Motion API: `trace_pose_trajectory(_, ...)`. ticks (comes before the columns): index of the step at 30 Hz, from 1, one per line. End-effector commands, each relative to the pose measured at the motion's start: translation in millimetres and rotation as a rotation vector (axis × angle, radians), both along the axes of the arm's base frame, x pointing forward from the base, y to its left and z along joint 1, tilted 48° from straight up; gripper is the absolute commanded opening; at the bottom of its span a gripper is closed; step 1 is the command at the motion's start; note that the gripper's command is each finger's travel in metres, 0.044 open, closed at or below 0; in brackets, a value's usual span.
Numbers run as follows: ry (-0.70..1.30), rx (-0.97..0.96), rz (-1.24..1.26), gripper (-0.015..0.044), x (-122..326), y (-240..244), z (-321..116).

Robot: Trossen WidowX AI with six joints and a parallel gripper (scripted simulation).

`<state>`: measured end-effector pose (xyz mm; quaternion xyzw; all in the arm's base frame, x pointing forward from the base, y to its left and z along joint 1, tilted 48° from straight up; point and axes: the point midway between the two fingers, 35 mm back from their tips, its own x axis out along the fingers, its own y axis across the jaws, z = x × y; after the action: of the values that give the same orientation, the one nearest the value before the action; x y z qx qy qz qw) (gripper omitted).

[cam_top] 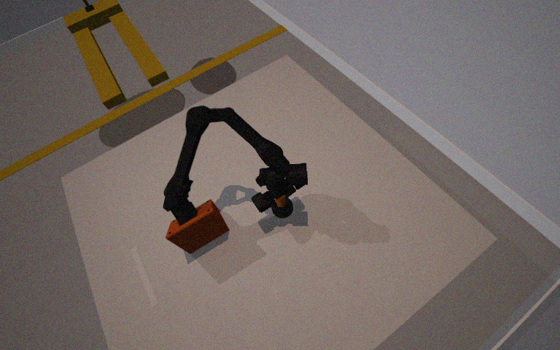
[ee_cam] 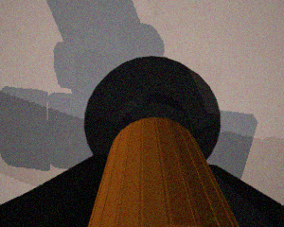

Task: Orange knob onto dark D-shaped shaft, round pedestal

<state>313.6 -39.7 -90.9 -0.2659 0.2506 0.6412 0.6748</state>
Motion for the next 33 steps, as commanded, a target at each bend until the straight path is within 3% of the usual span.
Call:
trace_pose_trajectory(1,-0.004,0.001,0.001,0.0000,1.1,0.2,0.0)
trace_pose_trajectory(33,0.019,0.003,-0.020,0.0000,2.8,2.4,-2.6)
